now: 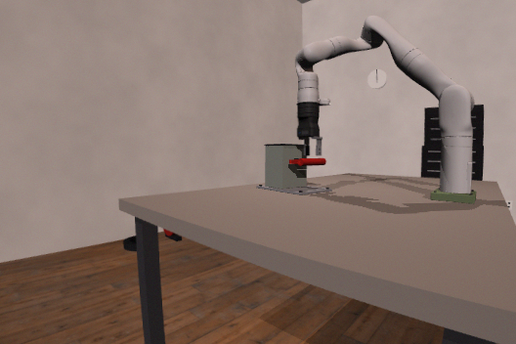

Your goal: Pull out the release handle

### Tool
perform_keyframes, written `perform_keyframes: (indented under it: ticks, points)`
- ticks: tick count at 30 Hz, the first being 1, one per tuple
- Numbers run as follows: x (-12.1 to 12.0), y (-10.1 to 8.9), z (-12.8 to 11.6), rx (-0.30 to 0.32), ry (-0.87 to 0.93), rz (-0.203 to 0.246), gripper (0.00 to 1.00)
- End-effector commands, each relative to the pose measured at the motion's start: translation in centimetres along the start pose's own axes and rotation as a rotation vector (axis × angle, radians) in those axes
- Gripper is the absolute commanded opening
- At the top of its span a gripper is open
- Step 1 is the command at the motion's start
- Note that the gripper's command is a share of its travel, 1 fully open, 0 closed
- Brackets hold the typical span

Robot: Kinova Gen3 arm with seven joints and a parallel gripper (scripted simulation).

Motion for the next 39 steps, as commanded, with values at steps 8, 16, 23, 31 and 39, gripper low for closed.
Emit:
perform_keyframes:
  ticks: [8, 16, 23, 31, 39]
  points:
    - [0.0, -0.1, 0.0, -0.001, 0.0, 0.002, 0.96]
    - [0.0, 0.0, 0.0, -0.001, 0.0, 0.002, 0.96]
    - [0.0, 0.1, 0.0, -0.001, 0.0, 0.002, 0.96]
    - [0.0, 0.6, 0.0, -0.001, 0.0, 0.002, 0.96]
    - [0.0, 1.3, 0.0, -0.001, 0.0, 0.002, 0.96]
Point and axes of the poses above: the point where the finger pads meet when closed, its own y axis out along the fingers, its own x axis across the jaws, z = x × y, the point moved 1 cm from there along -y, back along the fingers, and after that the axes turned 6 degrees about -y, right-handed, at the moved point
